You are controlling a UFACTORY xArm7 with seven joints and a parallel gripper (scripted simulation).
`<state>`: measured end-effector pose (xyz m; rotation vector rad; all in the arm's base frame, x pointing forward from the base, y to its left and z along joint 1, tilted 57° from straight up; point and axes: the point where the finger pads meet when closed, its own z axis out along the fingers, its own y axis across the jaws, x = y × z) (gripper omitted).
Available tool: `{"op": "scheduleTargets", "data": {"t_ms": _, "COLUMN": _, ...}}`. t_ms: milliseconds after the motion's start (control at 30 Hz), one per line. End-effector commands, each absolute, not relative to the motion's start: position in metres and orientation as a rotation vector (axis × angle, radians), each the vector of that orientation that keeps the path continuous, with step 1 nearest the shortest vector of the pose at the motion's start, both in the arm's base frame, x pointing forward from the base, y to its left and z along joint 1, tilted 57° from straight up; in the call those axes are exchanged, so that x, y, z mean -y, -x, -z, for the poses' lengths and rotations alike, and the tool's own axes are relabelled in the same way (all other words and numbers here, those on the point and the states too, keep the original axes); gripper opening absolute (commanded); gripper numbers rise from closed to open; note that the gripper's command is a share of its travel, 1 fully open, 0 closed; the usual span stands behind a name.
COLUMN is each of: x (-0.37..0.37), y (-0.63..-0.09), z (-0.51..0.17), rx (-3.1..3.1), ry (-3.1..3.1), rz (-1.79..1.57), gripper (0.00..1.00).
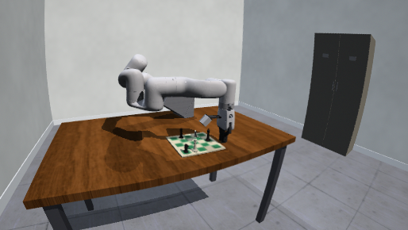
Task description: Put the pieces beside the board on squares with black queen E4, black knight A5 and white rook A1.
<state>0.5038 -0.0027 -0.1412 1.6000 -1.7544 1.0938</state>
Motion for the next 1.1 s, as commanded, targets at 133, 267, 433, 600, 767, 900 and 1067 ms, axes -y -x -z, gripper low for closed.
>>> {"op": "scheduleTargets", "data": {"t_ms": 133, "x": 0.0, "y": -0.504, "z": 0.141, "rx": 1.756, "ry": -1.605, "rz": -1.094, "gripper": 0.0}}
{"op": "scheduleTargets", "data": {"t_ms": 267, "x": -0.006, "y": -0.503, "z": 0.137, "rx": 1.756, "ry": -1.605, "rz": -1.094, "gripper": 0.0}}
{"op": "scheduleTargets", "data": {"t_ms": 433, "x": -0.03, "y": -0.499, "z": 0.121, "rx": 1.756, "ry": -1.605, "rz": -1.094, "gripper": 0.0}}
{"op": "scheduleTargets", "data": {"t_ms": 600, "x": -0.05, "y": -0.496, "z": 0.108, "rx": 1.756, "ry": -1.605, "rz": -1.094, "gripper": 0.0}}
{"op": "scheduleTargets", "data": {"t_ms": 767, "x": -0.075, "y": -0.491, "z": 0.092, "rx": 1.756, "ry": -1.605, "rz": -1.094, "gripper": 0.0}}
{"op": "scheduleTargets", "data": {"t_ms": 900, "x": -0.083, "y": -0.49, "z": 0.087, "rx": 1.756, "ry": -1.605, "rz": -1.094, "gripper": 0.0}}
{"op": "scheduleTargets", "data": {"t_ms": 1067, "x": -0.083, "y": -0.49, "z": 0.087, "rx": 1.756, "ry": -1.605, "rz": -1.094, "gripper": 0.0}}
